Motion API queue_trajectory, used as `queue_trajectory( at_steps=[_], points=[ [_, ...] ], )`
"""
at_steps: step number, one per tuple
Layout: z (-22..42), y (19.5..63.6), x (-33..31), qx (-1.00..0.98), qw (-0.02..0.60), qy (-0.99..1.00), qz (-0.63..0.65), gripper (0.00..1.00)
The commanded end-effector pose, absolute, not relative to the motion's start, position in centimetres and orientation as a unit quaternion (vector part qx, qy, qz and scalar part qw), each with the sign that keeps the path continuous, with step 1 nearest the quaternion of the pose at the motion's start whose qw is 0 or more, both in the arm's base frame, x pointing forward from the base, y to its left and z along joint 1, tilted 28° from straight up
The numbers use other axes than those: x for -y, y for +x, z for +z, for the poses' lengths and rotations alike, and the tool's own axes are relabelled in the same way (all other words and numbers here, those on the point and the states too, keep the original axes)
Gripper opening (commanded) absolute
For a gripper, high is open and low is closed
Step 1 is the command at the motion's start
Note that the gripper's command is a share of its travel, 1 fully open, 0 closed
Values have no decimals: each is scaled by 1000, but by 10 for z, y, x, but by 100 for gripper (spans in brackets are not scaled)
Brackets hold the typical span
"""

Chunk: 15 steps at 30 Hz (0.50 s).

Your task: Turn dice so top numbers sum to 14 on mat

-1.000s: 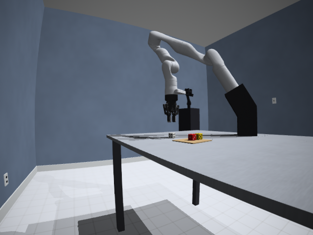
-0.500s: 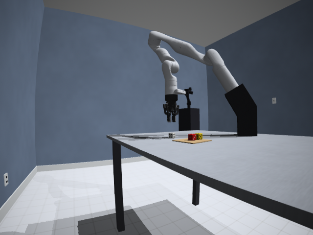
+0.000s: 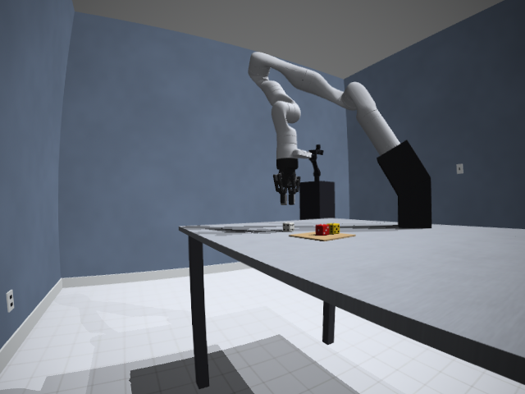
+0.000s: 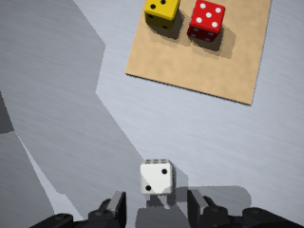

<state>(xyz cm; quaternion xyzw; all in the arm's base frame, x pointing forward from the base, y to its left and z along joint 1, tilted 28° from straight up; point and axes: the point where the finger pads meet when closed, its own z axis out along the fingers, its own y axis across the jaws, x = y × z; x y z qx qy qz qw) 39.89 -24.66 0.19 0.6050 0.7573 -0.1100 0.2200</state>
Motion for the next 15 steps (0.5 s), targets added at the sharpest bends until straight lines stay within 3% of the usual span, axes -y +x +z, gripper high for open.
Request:
queue_trajectory(
  at_steps=[1, 15],
  points=[
    [1, 400, 245, -758, 221, 604, -107, 46],
    [-11, 403, 251, -758, 221, 604, -106, 46]
  ],
)
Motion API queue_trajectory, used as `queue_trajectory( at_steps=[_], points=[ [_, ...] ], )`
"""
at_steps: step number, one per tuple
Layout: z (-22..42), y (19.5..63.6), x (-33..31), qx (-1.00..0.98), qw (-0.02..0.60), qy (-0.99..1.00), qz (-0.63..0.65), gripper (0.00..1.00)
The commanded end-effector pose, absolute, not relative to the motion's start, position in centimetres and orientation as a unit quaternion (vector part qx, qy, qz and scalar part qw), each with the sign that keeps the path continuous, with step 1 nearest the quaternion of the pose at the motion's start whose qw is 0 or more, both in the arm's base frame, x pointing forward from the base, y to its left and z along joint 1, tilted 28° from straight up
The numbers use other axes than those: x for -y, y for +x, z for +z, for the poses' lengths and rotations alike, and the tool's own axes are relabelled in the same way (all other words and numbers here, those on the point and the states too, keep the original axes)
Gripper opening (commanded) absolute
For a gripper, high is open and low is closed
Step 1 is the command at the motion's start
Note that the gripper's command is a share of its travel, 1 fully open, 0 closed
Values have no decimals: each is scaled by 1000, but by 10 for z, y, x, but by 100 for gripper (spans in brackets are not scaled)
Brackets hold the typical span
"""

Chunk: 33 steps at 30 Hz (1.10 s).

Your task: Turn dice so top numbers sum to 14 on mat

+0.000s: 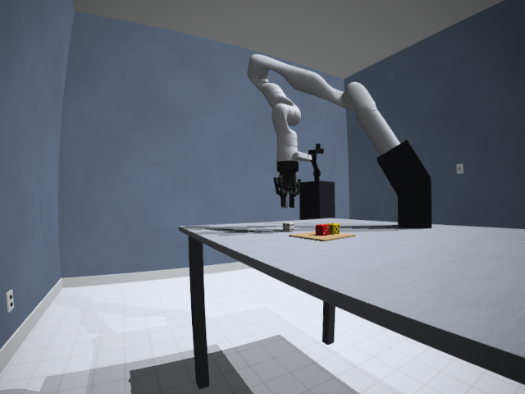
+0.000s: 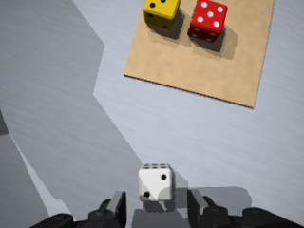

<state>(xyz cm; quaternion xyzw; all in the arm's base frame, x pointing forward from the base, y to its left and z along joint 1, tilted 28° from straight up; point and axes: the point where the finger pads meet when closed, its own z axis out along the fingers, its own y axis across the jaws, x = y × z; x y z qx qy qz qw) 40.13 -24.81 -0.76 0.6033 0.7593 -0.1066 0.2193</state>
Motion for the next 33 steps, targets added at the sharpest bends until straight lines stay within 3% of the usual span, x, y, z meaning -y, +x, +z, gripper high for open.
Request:
queue_trajectory(
  at_steps=[1, 33],
  points=[
    [-11, 403, 251, -758, 221, 604, -106, 46],
    [-44, 409, 267, -758, 221, 604, -106, 46]
  ],
)
